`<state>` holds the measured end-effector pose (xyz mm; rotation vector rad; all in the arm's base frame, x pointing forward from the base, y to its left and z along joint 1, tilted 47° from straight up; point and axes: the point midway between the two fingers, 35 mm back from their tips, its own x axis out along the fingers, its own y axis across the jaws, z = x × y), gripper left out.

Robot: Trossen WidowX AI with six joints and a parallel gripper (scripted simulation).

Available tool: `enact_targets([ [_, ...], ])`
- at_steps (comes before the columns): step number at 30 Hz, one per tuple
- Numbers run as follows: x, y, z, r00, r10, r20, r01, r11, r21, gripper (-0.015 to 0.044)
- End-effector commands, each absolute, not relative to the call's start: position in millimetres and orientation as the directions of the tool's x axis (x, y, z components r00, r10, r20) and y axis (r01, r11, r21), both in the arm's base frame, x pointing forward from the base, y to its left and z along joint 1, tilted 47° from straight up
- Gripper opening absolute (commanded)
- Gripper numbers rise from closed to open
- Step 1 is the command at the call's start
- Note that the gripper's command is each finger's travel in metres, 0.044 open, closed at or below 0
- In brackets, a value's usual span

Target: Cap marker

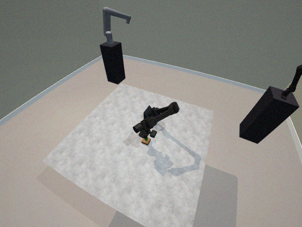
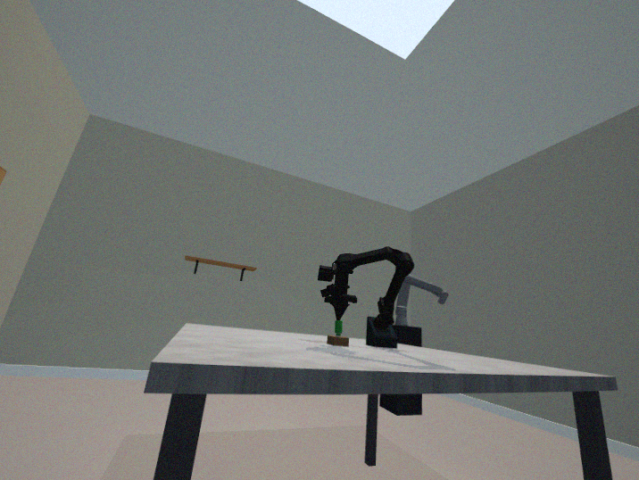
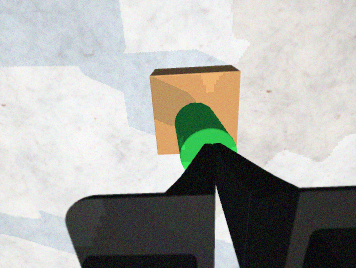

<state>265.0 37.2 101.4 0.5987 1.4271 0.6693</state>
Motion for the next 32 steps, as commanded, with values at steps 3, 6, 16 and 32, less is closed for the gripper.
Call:
enact_targets([
  [3, 265.5, 35.1, 103.2, 0.027, 0.729, -0.684, -0.057, 0.684, 0.727, 0.0000],
  [6, 267.4, 9.0, 125.7, 0.048, 0.723, -0.690, -0.008, 0.691, 0.723, 0.0000],
  [16, 261.5, -28.6, 162.1, 0.076, 0.717, -0.692, 0.067, 0.689, 0.721, 0.0079],
  [32, 261.5, -28.6, 162.1, 0.076, 0.717, -0.692, 0.067, 0.689, 0.721, 0.0440],
])
